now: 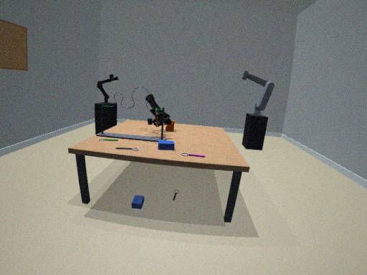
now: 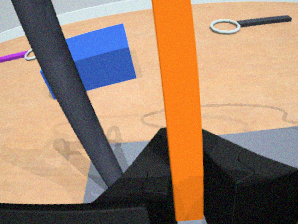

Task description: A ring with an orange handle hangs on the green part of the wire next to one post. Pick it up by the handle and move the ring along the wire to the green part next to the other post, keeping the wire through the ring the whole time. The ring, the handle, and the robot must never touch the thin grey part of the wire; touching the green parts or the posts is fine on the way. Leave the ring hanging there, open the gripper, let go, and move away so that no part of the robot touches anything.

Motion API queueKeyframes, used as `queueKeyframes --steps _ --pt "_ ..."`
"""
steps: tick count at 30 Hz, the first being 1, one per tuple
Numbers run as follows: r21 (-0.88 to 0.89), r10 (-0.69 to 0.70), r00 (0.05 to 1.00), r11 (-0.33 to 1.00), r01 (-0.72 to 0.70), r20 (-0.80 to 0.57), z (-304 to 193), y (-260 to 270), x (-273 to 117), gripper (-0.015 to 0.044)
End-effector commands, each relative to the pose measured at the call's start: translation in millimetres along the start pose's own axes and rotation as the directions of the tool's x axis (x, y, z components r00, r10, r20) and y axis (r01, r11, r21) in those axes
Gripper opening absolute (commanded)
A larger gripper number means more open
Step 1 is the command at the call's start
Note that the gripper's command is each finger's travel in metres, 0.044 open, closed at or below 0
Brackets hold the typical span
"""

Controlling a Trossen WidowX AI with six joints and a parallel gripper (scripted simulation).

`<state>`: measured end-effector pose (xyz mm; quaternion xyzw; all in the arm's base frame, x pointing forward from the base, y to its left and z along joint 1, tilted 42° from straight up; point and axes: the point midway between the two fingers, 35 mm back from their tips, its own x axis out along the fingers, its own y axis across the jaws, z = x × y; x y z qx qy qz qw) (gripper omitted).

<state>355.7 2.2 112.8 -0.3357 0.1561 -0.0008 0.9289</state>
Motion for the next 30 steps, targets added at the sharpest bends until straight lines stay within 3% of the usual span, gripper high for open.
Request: queueKeyframes --steps 1,12,30 --pt "0.000 0.000 1.000 1.000 0.000 0.000 0.0 0.0 0.0 -0.0124" --pt "0.000 0.000 1.000 1.000 0.000 0.000 0.2 -0.1 -1.1 0.0160" --pt "-0.004 0.003 1.000 1.000 -0.003 -0.002 1.3 -0.4 -37.0 0.0160"
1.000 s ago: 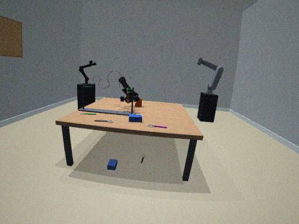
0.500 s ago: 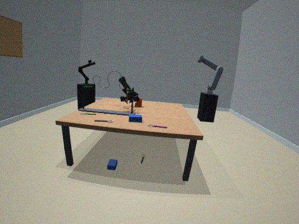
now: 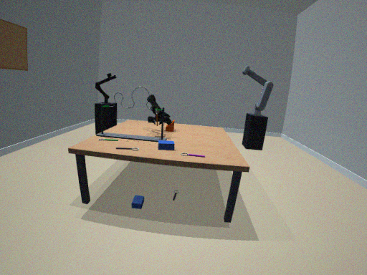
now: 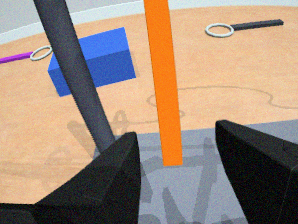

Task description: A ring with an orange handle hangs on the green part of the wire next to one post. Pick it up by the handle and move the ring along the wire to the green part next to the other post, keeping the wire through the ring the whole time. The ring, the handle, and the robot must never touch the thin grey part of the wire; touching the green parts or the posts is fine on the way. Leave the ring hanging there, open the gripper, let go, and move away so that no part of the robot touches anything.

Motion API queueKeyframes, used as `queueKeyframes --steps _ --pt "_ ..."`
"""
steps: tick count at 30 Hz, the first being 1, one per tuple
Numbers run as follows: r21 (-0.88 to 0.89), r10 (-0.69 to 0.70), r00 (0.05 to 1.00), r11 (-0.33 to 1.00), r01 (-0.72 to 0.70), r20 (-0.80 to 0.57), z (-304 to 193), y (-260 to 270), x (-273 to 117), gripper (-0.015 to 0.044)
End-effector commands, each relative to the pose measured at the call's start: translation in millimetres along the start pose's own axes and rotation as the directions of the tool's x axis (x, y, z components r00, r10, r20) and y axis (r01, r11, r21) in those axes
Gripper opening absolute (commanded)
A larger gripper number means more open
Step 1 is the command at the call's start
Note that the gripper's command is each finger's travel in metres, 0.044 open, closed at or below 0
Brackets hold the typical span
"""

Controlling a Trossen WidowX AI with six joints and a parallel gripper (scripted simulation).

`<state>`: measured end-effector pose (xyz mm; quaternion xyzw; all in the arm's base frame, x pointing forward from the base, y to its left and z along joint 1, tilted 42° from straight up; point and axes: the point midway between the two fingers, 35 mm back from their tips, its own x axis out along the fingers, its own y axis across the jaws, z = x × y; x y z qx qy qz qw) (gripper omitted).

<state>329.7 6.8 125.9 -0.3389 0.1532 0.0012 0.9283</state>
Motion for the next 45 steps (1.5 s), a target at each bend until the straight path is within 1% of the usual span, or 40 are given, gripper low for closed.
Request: queueKeyframes --steps 1,7,32,34,42,43,45 --pt "0.003 0.002 1.000 1.000 -0.002 -0.009 -3.6 1.7 -10.1 0.0160" --pt "0.001 0.003 1.000 1.000 -0.003 -0.009 -5.1 2.5 -20.6 0.0160" --pt "0.001 0.003 1.000 1.000 -0.003 -0.009 -5.2 2.6 -20.9 0.0160" --pt "-0.003 0.004 1.000 1.000 -0.004 -0.004 -3.5 2.2 -24.8 0.0212" --pt "-0.003 0.005 1.000 1.000 -0.005 -0.006 -6.2 2.9 -66.5 0.0423" --pt "-0.003 0.005 1.000 1.000 -0.005 -0.006 -6.4 3.0 -67.4 0.0440" --pt "-0.003 0.005 1.000 1.000 -0.005 -0.006 -6.4 3.0 -67.4 0.0440"
